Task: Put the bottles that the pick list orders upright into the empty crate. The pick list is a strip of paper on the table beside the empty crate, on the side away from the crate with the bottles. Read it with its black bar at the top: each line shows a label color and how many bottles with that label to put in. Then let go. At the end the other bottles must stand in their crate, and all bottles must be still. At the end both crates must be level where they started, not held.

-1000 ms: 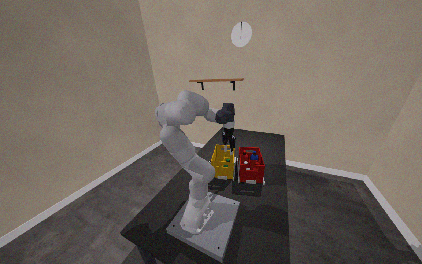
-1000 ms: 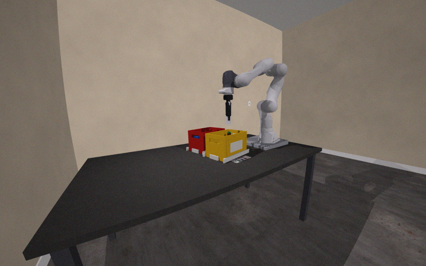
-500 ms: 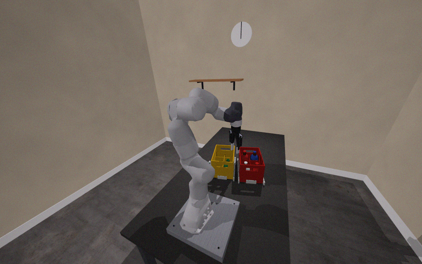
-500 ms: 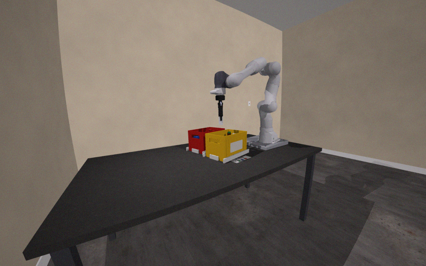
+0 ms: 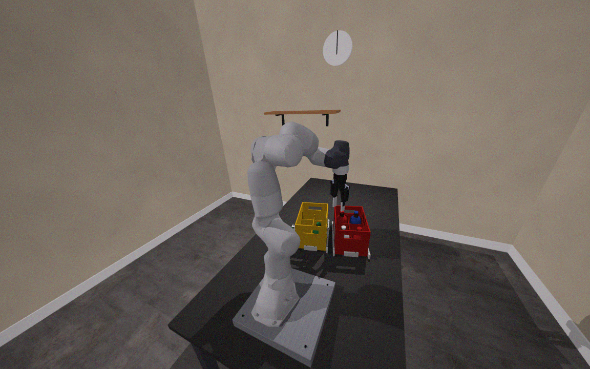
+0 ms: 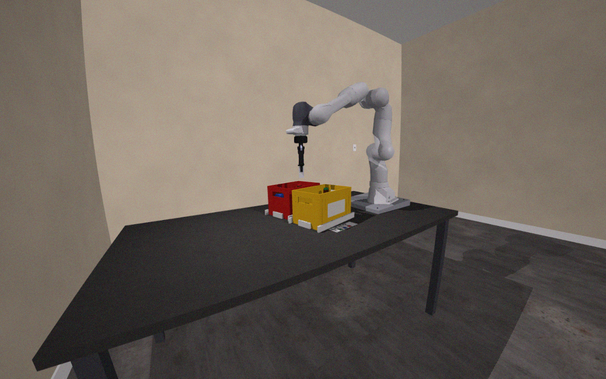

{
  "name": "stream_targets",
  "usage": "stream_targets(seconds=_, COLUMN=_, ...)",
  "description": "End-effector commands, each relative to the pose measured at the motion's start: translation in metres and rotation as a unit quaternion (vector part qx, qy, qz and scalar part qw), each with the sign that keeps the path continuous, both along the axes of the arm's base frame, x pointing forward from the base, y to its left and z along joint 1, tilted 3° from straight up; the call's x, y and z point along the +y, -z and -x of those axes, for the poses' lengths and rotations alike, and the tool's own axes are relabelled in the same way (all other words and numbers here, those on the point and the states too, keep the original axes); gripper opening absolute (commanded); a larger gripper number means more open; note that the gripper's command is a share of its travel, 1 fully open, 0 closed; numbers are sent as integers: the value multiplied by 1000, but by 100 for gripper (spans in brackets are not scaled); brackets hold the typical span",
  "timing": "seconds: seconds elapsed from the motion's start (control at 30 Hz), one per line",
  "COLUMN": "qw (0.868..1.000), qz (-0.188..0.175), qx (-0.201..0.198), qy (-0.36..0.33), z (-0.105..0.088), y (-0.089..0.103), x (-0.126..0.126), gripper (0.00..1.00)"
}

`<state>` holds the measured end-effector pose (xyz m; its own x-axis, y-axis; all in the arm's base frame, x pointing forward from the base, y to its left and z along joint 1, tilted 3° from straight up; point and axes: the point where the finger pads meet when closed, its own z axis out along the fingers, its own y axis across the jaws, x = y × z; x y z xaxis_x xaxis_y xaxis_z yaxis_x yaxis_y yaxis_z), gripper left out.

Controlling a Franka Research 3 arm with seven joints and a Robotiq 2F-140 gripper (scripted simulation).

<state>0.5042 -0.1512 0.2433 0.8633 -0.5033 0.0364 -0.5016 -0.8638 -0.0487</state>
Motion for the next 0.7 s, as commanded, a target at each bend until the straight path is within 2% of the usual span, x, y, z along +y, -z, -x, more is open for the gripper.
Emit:
stream_targets(seconds=0.0, qw=1000, qz=1, qx=3, qy=-8, z=-4, y=0, x=-7, gripper=38)
stream_targets(seconds=0.5, qw=1000, qz=1, qx=3, qy=-8, z=-60, y=-2, x=-57, gripper=38)
stream_targets(seconds=0.57, qw=1000, qz=1, qx=3, qy=-8, z=-60, y=-2, x=-57, gripper=38)
stream_targets(seconds=0.67, qw=1000, qz=1, qx=3, qy=-8, z=-72, y=-2, x=-67, gripper=38)
